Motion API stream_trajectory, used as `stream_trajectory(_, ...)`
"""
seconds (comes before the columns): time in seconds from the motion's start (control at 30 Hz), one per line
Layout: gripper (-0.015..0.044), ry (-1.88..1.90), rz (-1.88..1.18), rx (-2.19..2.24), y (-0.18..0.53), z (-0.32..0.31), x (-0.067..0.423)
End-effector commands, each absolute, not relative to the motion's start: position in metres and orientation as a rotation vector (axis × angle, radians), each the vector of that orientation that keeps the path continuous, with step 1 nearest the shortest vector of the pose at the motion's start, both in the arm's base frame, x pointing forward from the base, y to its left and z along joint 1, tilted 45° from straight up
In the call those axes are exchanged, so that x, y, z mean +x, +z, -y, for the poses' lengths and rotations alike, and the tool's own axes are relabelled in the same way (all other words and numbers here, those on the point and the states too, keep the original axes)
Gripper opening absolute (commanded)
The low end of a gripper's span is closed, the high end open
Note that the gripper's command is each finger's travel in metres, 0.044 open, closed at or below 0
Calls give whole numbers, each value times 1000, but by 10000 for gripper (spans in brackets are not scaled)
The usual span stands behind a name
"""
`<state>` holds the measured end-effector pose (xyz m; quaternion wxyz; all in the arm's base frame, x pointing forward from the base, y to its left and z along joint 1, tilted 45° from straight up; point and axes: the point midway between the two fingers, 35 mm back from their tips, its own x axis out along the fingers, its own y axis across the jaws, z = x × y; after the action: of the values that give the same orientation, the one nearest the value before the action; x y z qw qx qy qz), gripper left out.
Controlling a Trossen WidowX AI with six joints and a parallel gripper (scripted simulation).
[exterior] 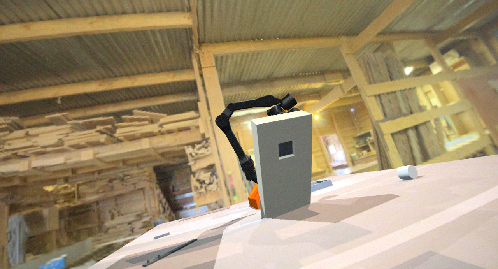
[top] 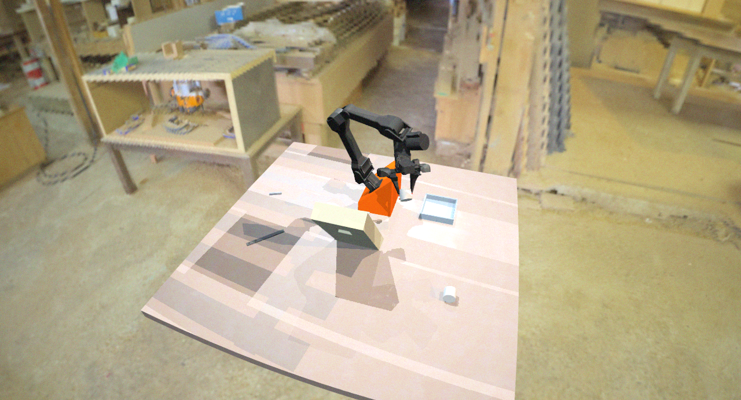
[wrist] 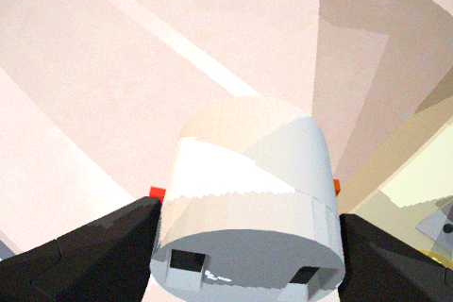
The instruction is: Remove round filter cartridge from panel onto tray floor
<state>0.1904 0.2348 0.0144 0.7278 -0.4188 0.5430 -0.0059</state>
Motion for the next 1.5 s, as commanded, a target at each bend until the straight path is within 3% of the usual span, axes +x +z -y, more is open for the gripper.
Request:
stream_trajectory(0.0,0,144,-1241,-997,-1,-254,173)
stream_trajectory(0.33,0,584,-1306,-1195,-38,-296,120)
stream_trajectory(0.67,0,677,-1317,-1228,-56,-297,99)
stream_trajectory(1.47,0,1261,-1394,-1432,-158,-217,-48)
